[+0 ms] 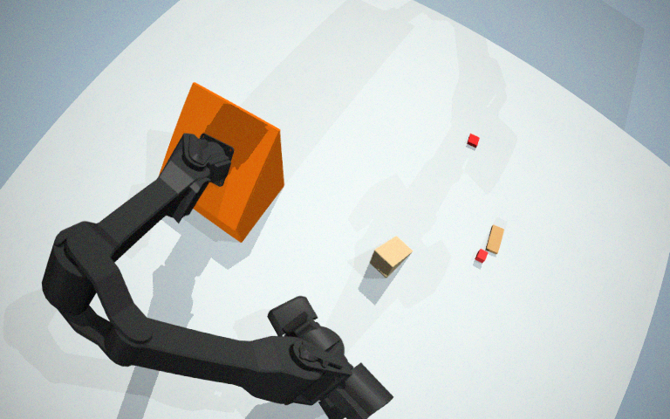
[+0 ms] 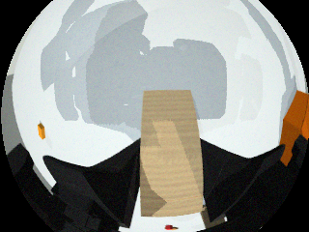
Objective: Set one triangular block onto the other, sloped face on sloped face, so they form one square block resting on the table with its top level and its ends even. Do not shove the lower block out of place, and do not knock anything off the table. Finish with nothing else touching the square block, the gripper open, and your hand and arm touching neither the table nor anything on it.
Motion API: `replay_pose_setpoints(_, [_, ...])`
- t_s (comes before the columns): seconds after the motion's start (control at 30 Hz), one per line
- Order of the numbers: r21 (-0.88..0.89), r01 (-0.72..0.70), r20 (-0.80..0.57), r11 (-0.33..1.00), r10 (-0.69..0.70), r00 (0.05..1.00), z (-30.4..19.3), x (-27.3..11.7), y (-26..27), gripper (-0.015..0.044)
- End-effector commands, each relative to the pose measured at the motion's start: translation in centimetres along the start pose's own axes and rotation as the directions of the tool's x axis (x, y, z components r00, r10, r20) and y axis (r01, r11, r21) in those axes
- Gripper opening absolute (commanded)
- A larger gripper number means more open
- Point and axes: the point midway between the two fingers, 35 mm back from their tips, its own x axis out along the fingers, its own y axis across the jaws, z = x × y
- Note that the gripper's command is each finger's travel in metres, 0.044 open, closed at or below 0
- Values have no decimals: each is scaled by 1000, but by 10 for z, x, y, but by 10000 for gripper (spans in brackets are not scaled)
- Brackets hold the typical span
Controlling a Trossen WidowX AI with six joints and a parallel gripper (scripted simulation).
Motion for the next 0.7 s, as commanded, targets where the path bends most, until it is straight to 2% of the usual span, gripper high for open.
replay_pose_setpoints(0.0, [1, -1, 0, 1000, 1, 1000, 0, 0, 0, 236])
replay_pose_setpoints(0.27, [1, -1, 0, 1000, 1, 1000, 0, 0, 0, 440])
replay_pose_setpoints(0.5, [1, 0, -1, 1000, 0, 1000, 0, -3, 0, 440])
replay_pose_setpoints(0.67, [0, 1, -3, 1000, -1, 1000, 0, -57, 1, 440])
